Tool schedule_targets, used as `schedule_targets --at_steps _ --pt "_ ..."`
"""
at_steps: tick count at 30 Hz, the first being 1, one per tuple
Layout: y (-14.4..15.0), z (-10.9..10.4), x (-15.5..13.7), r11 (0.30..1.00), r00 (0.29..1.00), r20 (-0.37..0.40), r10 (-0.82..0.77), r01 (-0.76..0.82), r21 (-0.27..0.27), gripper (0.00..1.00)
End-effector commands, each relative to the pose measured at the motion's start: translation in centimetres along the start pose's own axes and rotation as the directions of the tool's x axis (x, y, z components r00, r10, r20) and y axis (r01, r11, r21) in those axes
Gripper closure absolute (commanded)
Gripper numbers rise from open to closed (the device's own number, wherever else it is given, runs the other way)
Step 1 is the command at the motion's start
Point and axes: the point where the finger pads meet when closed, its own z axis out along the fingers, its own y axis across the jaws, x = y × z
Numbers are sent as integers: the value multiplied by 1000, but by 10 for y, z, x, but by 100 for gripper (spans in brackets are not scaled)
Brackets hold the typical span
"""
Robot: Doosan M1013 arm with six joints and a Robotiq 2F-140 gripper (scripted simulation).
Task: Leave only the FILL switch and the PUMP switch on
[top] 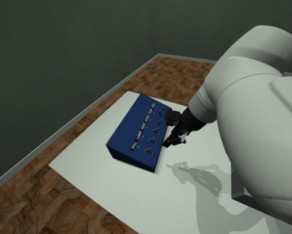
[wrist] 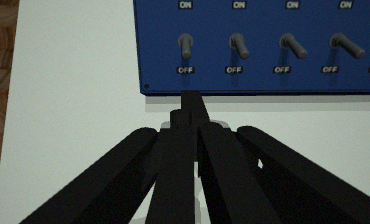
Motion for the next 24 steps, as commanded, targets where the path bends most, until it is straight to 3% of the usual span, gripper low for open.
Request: schedule_targets --at_steps 1,24 --pt "0 0 0 1000 1000 -1 1 -1 0 90" --pt "-1 56 1 1000 1000 -1 1 -1 0 90"
